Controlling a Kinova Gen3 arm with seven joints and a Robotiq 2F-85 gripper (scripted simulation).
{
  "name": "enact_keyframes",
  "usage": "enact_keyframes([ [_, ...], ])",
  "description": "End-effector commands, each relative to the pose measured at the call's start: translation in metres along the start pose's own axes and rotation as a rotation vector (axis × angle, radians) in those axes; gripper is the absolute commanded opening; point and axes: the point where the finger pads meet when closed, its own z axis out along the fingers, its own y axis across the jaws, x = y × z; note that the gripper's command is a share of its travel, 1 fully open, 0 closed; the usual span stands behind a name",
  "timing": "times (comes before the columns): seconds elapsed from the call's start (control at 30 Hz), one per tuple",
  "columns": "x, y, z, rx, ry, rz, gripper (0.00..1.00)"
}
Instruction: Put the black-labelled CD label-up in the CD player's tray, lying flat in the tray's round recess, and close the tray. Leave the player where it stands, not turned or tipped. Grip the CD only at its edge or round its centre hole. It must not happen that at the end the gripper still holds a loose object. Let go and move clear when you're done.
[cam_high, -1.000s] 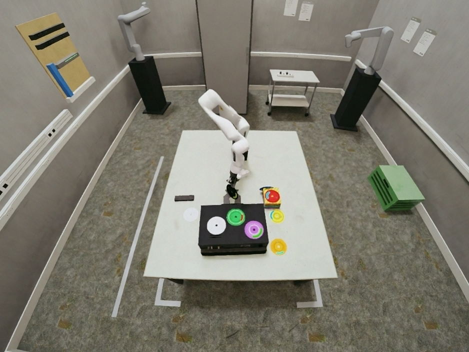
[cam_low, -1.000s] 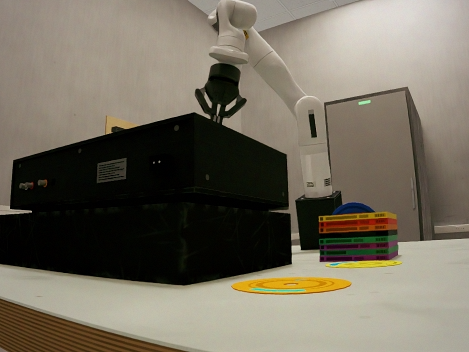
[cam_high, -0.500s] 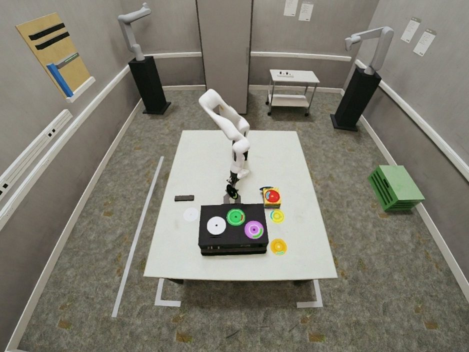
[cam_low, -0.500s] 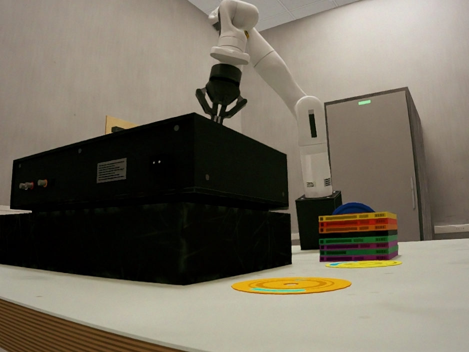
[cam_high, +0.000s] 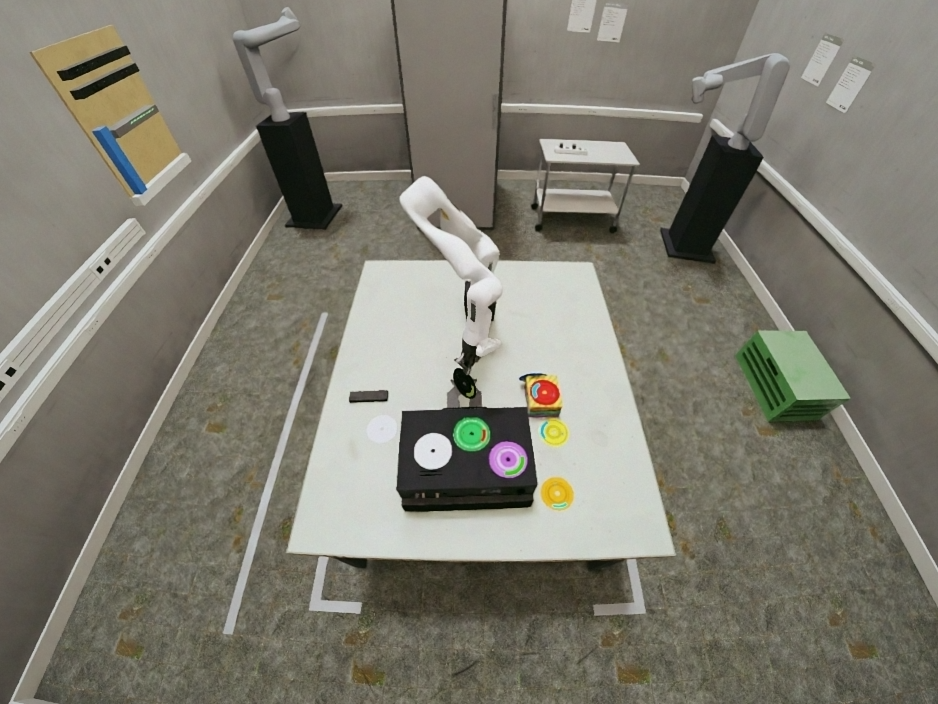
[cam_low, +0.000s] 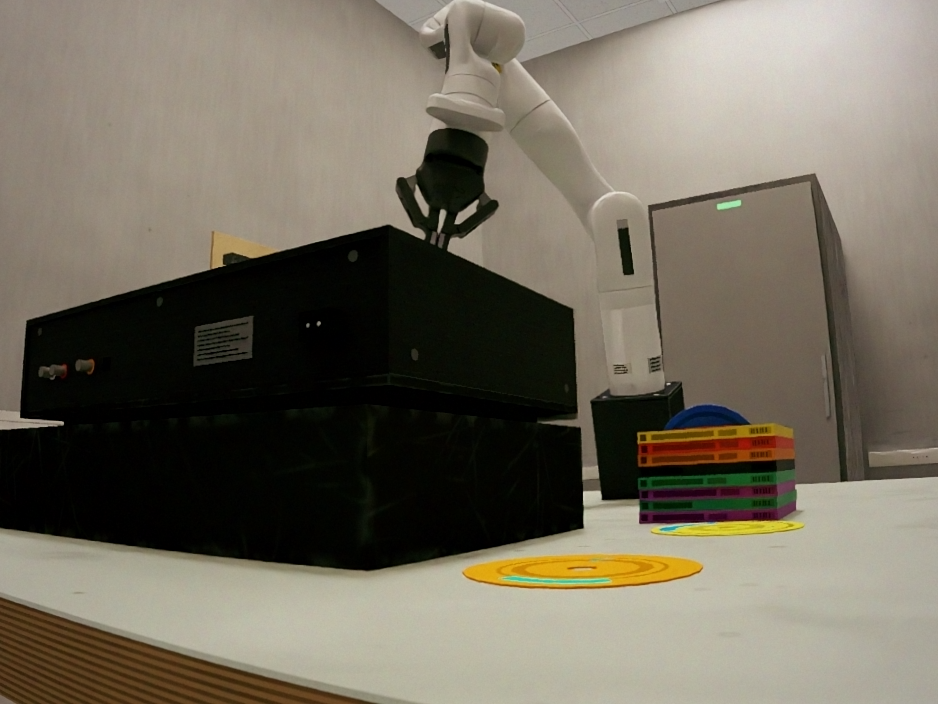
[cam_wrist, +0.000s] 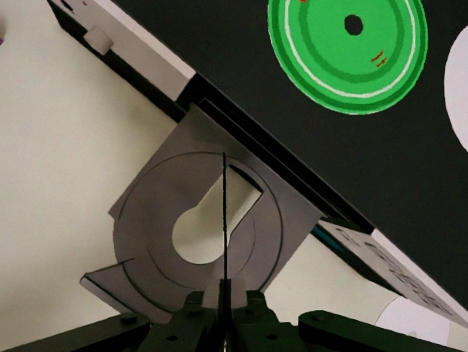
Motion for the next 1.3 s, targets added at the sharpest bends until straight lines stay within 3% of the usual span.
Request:
enact_keyframes([
  [0.0,0.000,-0.001,-0.001,-0.009,-0.001,-0.003,0.11],
  [1.27,0.000,-0.017,0.000,-0.126,0.000,-0.003,0.11],
])
